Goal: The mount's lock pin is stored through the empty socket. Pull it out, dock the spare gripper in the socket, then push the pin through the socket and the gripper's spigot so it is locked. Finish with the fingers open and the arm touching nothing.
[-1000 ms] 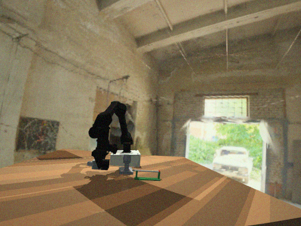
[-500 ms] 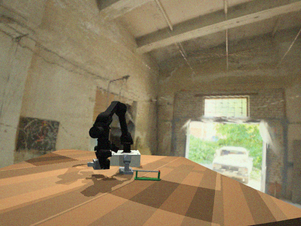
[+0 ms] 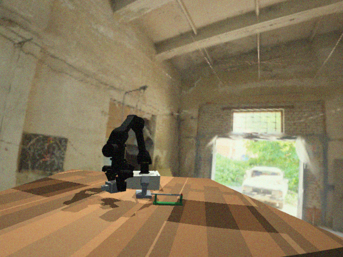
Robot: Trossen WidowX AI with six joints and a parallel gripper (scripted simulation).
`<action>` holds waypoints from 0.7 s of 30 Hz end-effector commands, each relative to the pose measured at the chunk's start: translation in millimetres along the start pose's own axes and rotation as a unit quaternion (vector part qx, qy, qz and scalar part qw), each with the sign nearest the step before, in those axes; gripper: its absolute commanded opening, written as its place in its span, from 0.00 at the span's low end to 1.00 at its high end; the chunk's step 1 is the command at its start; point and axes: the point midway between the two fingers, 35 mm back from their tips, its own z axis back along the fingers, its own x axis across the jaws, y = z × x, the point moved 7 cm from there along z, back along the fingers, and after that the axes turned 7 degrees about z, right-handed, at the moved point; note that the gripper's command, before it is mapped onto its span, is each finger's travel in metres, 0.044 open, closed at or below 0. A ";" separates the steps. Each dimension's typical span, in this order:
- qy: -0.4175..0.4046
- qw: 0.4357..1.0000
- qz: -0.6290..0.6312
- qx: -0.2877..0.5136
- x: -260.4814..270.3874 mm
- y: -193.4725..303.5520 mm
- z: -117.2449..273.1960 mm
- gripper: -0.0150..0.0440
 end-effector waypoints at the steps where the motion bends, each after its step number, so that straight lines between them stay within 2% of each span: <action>1: 0.002 0.999 0.046 0.007 0.0 0.1 3.8 0.25; 14: 0.001 0.979 0.204 0.007 1.3 -2.9 4.1 0.25; 21: 0.001 0.976 0.216 0.007 1.4 -3.1 1.4 0.25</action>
